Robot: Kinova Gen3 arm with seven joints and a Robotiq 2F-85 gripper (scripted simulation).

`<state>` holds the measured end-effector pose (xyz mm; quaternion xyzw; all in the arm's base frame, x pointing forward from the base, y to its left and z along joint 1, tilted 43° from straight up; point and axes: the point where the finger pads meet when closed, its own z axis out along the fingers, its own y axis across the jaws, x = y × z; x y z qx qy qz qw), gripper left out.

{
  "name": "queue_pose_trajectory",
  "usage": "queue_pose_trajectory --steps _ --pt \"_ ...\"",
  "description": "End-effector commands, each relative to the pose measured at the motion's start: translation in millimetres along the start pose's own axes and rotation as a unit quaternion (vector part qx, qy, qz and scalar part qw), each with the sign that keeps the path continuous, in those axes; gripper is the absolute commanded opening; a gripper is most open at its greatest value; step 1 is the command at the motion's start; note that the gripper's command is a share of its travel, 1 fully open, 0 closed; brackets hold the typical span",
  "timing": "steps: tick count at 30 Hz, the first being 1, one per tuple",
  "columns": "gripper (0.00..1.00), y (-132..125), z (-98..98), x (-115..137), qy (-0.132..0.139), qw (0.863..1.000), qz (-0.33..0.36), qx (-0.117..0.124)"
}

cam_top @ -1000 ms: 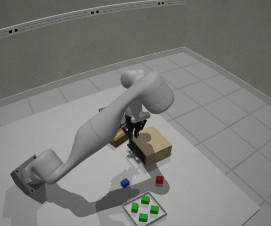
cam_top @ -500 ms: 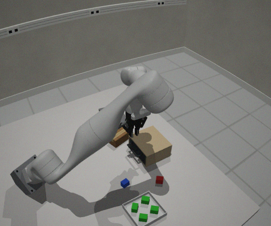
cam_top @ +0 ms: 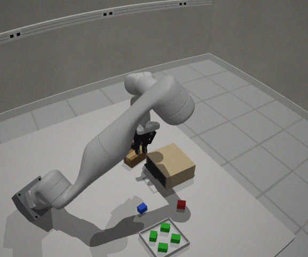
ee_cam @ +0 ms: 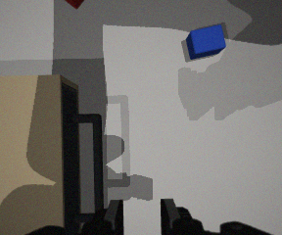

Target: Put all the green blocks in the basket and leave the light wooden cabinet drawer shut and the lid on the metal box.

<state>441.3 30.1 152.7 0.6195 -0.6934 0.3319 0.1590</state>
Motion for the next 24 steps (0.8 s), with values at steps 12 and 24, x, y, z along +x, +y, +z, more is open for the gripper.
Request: queue_pose_trajectory --steps 12,24 --pt "0.3 13.7 -15.3 -5.3 -0.004 1.0 0.002 0.005" --pt "0.3 13.7 -15.3 -5.3 -0.004 1.0 0.002 0.005"
